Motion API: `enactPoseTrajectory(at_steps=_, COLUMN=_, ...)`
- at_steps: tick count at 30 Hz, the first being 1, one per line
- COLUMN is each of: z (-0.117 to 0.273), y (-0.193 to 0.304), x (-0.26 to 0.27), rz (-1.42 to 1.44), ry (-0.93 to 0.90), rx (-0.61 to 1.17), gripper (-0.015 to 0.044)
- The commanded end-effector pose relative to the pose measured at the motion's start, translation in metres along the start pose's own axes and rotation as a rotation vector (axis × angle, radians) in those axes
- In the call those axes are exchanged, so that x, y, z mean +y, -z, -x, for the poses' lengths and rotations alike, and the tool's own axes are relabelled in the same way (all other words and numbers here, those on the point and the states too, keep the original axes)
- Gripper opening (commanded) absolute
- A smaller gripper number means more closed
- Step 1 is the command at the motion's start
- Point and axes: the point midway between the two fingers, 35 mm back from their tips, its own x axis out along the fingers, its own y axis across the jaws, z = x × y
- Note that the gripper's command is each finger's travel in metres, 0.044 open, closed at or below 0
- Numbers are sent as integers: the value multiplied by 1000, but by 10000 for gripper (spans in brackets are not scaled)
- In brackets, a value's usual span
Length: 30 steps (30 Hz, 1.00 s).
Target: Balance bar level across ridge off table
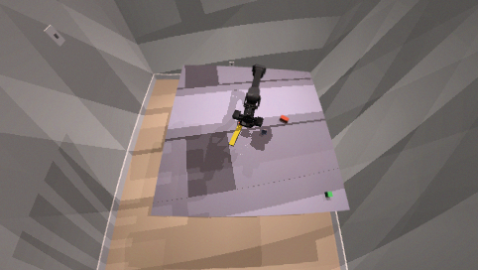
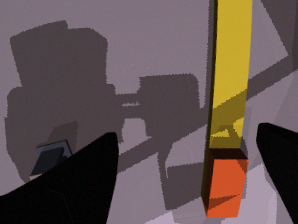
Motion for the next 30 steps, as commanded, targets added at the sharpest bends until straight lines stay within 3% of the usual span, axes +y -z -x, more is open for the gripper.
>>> enactPoseTrajectory(at_steps=1, z=-13, y=2, x=-21, rz=-26, ry=20, rx=54, gripper=315)
enactPoseTrajectory(at_steps=9, z=-35, y=8, x=-54, rz=-75, ry=35, rx=141, gripper=315)
enactPoseTrajectory(at_steps=16, z=-46, y=9, x=-56, rz=-76, ry=35, rx=143, gripper=315)
enactPoseTrajectory(at_steps=25, z=-105, y=18, x=-57, rz=-76, ry=35, rx=143, gripper=315)
enactPoseTrajectory(at_steps=30, z=-106, y=19, x=-57, rz=-76, ry=35, rx=143, gripper=315)
